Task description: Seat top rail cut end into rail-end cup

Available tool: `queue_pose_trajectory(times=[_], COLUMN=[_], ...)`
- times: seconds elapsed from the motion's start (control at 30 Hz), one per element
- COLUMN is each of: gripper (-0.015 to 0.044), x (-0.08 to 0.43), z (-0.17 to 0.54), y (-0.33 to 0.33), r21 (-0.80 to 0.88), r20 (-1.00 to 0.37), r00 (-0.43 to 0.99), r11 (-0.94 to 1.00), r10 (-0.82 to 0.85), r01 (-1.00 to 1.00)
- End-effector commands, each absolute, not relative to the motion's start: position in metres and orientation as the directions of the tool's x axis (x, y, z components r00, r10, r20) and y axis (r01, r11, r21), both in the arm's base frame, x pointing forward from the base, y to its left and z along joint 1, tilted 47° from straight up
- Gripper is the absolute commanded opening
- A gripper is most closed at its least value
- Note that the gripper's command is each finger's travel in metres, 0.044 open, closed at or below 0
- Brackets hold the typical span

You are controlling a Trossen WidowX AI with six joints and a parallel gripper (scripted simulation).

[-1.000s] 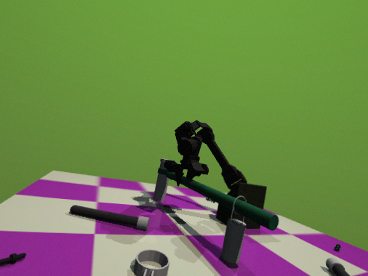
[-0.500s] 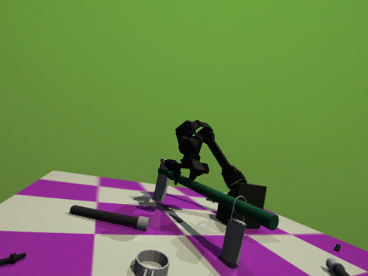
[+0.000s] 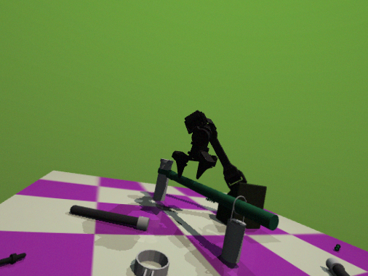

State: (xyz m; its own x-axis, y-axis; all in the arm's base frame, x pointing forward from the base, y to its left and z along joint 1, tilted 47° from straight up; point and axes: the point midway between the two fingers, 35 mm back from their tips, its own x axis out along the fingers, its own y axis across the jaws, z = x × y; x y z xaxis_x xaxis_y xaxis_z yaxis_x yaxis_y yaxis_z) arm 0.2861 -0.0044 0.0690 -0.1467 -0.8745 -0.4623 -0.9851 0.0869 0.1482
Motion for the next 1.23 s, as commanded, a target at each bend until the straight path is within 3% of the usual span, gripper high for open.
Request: queue_pose_trajectory(times=[0.0,1.2], gripper=[0.044,0.044], x=[0.288,0.289], z=[0.078,0.085], y=[0.013,0.028], r21=[0.13,0.115], r20=[-0.497,-0.524], r00=[-0.102,-0.065], r11=[0.043,0.005], r10=[-0.862,-0.849], r01=[-0.991,-0.993])
